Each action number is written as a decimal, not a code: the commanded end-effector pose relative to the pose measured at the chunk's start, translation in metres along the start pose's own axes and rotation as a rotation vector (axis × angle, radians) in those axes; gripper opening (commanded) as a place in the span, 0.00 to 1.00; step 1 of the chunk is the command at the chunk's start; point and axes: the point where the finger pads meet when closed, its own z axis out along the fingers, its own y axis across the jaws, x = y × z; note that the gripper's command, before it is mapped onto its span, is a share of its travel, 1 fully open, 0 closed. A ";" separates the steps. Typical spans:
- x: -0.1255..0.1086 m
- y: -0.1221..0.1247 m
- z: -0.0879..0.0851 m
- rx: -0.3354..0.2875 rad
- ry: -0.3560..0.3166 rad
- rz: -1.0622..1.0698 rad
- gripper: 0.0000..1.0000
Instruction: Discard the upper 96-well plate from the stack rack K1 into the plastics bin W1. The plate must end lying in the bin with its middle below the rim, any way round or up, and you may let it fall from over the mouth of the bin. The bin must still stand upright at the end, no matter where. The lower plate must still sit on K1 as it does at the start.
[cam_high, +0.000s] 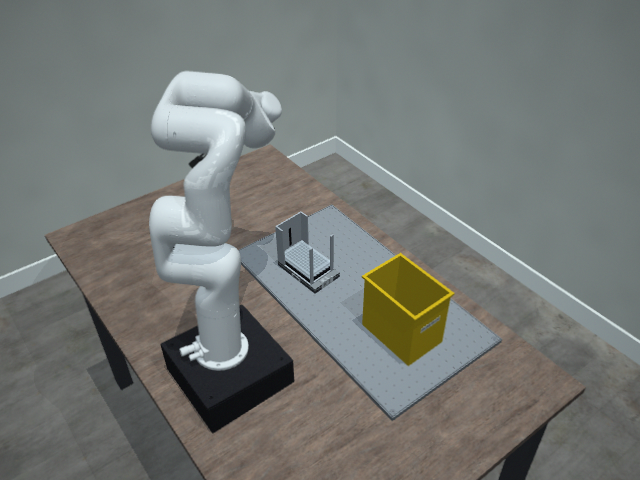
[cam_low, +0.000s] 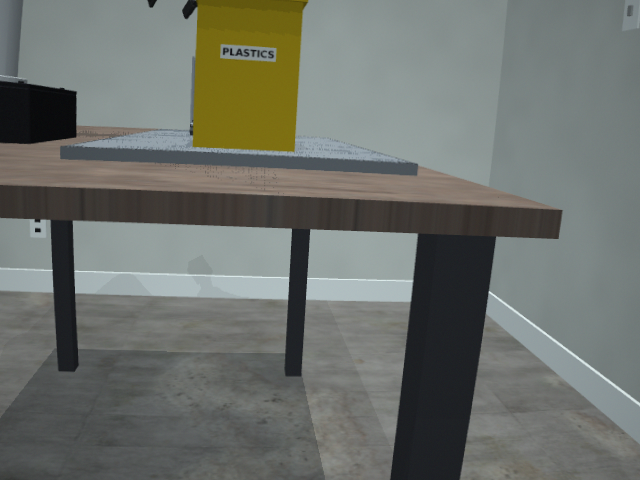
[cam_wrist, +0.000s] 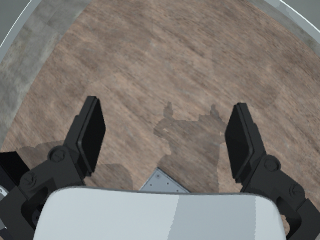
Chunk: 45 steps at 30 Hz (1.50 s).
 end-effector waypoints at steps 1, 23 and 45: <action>-0.013 0.000 -0.009 -0.017 -0.062 0.029 1.00; -0.086 -0.006 -0.061 -0.092 -0.287 0.145 1.00; -0.159 -0.019 -0.124 -0.186 -0.496 0.261 1.00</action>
